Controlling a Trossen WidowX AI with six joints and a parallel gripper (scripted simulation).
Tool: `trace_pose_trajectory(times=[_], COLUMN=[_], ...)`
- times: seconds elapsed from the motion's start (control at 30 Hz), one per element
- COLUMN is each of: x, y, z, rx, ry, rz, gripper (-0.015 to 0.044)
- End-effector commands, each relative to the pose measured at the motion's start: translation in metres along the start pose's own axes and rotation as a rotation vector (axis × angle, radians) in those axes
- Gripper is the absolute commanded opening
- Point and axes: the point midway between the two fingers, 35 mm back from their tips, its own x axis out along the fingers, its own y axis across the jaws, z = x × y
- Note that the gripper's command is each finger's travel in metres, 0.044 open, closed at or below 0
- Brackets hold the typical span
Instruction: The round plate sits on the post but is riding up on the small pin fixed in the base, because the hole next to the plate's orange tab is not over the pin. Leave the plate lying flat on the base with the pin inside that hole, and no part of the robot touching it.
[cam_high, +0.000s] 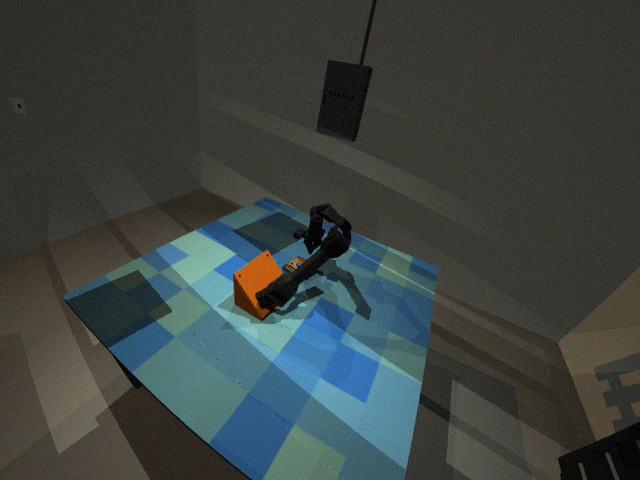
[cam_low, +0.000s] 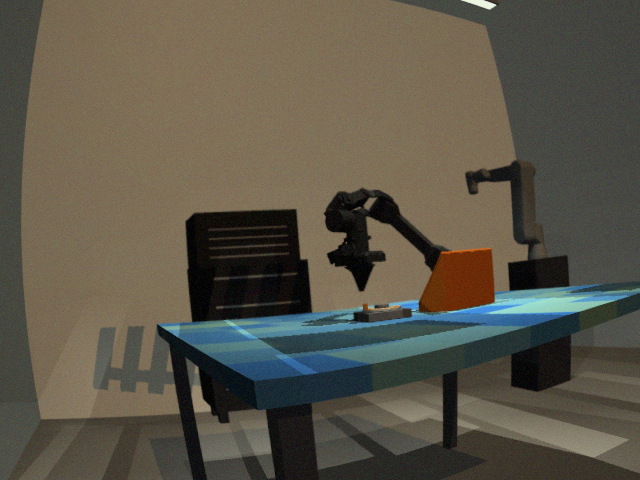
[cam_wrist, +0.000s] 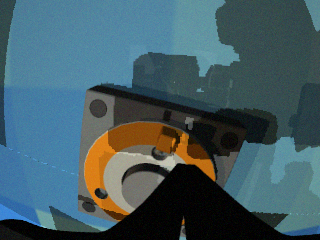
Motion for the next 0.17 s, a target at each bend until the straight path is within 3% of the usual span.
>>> trace_pose_trajectory(times=[0.0, 0.13], x=[0.0003, 0.0003], y=[0.0000, 0.0000], z=[0.0002, 0.0002], rx=[-0.005, -0.005], ry=[-0.001, -0.001], rz=[-0.001, -0.001], gripper=[0.0000, 0.0000])
